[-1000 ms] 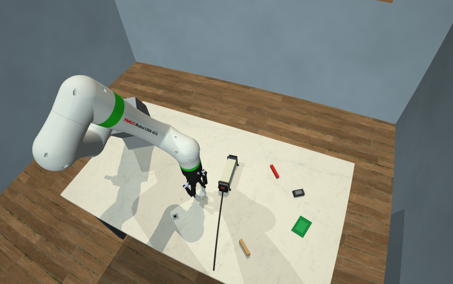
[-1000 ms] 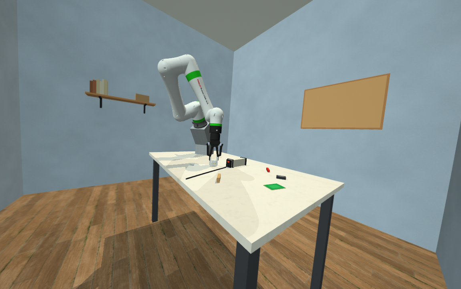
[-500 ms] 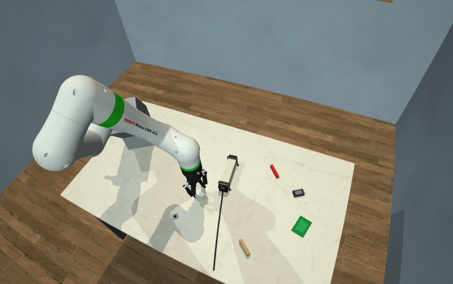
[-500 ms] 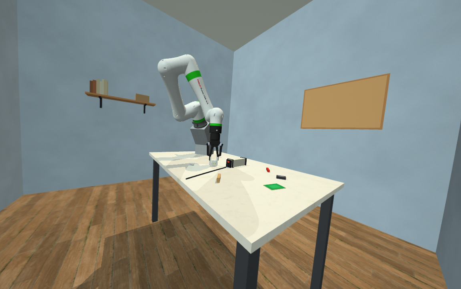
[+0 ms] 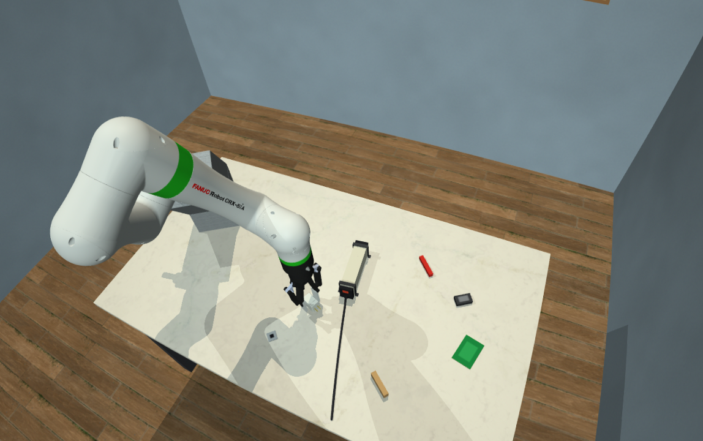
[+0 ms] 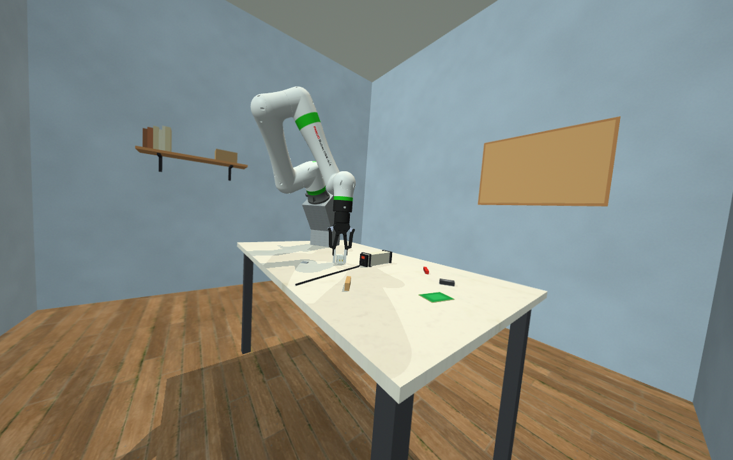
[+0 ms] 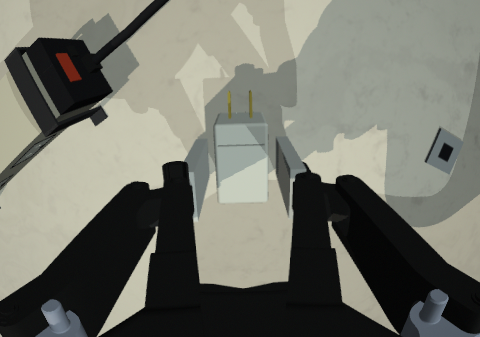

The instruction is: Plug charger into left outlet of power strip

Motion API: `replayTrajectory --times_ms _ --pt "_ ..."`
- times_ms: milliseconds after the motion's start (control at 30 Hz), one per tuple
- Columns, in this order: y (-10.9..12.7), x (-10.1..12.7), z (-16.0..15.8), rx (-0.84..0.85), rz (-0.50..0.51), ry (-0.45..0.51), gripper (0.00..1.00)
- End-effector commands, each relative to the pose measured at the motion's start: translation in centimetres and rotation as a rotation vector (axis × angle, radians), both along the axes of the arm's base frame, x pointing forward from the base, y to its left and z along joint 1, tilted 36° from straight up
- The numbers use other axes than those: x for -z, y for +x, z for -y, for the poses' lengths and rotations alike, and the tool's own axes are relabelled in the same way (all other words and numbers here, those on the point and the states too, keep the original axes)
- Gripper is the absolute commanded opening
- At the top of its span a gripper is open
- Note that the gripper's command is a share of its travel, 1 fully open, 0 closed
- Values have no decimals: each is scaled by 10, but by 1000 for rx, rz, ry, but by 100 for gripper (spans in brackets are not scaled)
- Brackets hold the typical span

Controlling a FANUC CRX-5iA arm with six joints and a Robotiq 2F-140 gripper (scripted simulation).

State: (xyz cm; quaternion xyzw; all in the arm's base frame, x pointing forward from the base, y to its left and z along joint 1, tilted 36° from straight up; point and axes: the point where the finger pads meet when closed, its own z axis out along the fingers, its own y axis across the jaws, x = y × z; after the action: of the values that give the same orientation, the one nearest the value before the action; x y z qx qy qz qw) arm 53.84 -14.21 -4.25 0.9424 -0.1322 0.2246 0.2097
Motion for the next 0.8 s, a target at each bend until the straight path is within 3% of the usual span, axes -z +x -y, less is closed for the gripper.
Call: replayTrajectory --times_ms 0,100,133,767 --pt "0 0 0 -1 1 0 38" --pt "0 0 0 -1 1 0 38" --pt "0 0 0 -1 1 0 10" --pt "0 0 0 -1 1 0 10"
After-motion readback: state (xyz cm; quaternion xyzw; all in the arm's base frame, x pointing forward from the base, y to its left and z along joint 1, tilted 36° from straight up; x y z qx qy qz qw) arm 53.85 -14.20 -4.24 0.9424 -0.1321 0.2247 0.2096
